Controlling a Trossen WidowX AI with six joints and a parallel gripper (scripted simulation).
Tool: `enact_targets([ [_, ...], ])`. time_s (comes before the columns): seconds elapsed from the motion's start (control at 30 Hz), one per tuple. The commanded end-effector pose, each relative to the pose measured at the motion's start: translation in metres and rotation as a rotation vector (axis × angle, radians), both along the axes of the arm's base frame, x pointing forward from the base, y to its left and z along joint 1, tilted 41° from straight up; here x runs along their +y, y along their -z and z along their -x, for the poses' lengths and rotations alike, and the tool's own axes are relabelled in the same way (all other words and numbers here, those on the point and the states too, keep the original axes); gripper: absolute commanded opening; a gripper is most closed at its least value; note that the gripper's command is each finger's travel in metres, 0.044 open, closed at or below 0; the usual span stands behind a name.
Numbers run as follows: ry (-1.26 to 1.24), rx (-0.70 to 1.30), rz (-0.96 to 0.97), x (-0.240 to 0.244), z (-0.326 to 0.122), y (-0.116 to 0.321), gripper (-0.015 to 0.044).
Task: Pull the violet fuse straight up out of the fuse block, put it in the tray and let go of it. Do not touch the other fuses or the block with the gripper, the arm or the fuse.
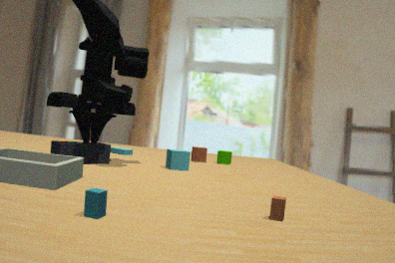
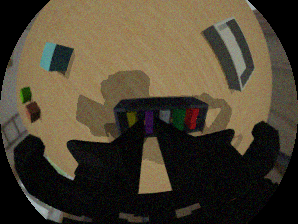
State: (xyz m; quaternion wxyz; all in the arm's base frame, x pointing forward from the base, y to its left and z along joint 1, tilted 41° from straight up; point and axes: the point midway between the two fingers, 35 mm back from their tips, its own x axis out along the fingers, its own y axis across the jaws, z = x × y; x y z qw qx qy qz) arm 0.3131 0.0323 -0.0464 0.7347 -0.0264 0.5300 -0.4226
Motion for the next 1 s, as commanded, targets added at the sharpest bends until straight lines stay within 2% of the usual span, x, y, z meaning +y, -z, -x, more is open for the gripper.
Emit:
enact_targets([
  [0.0, 0.000, 0.000, 0.000, 0.0001, 0.0000, -0.0001, 0.0047],
  [0.23, 0.000, 0.000, 0.000, 0.0001, 0.0000, -0.0001, 0.0000],
  [0.97, -0.001, 0.001, 0.000, 0.0062, 0.0003, -0.0067, 0.0000],
])
